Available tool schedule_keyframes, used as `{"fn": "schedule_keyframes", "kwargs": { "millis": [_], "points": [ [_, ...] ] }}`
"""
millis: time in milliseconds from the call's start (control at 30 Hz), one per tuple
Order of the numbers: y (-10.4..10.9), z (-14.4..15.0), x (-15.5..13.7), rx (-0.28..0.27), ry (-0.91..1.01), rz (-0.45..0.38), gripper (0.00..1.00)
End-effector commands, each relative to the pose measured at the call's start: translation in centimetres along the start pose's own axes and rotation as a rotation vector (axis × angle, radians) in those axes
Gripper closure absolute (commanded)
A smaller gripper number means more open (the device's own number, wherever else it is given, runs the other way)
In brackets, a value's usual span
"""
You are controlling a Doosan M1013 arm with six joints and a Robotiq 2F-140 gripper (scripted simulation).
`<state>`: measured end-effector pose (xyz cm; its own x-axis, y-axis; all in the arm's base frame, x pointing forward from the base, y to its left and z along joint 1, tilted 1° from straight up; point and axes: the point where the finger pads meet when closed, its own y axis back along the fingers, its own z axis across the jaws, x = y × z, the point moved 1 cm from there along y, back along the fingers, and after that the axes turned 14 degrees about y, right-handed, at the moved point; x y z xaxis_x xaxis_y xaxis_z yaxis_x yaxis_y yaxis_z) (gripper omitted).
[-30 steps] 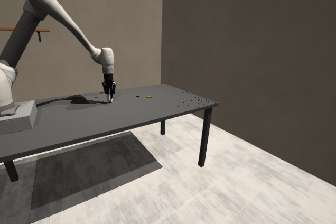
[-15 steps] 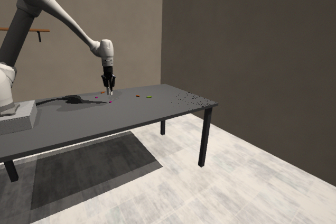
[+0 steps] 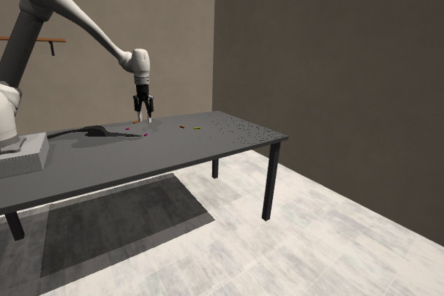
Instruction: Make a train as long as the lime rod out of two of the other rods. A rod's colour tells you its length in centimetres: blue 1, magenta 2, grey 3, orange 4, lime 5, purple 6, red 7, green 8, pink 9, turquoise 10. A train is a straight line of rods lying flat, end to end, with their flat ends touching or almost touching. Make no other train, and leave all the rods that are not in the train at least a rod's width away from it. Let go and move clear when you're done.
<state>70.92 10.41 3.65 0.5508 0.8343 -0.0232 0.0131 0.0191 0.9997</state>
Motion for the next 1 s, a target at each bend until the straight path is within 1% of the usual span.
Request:
{"fn": "schedule_keyframes", "kwargs": {
  "millis": [0,500,600,667,733,867,933,967],
  "points": [
    [0.0,0.0,0.0,0.0,0.0,0.0,0.0],
    [0.0,0.0,0.0,0.0,0.0,0.0,0.0],
    [0.0,-0.4,0.2,0.0,-0.016,0.0,0.0],
    [0.0,-1.3,0.7,0.0,-0.049,0.0,0.0],
    [-0.1,-2.9,1.4,0.0,-0.105,0.001,0.0],
    [-0.2,-7.5,3.2,0.0,-0.27,0.001,0.0],
    [-0.2,-7.5,3.2,0.0,-0.27,0.001,0.0],
    [-0.3,-9.1,3.7,0.0,-0.328,0.001,0.0]
  ]
}}
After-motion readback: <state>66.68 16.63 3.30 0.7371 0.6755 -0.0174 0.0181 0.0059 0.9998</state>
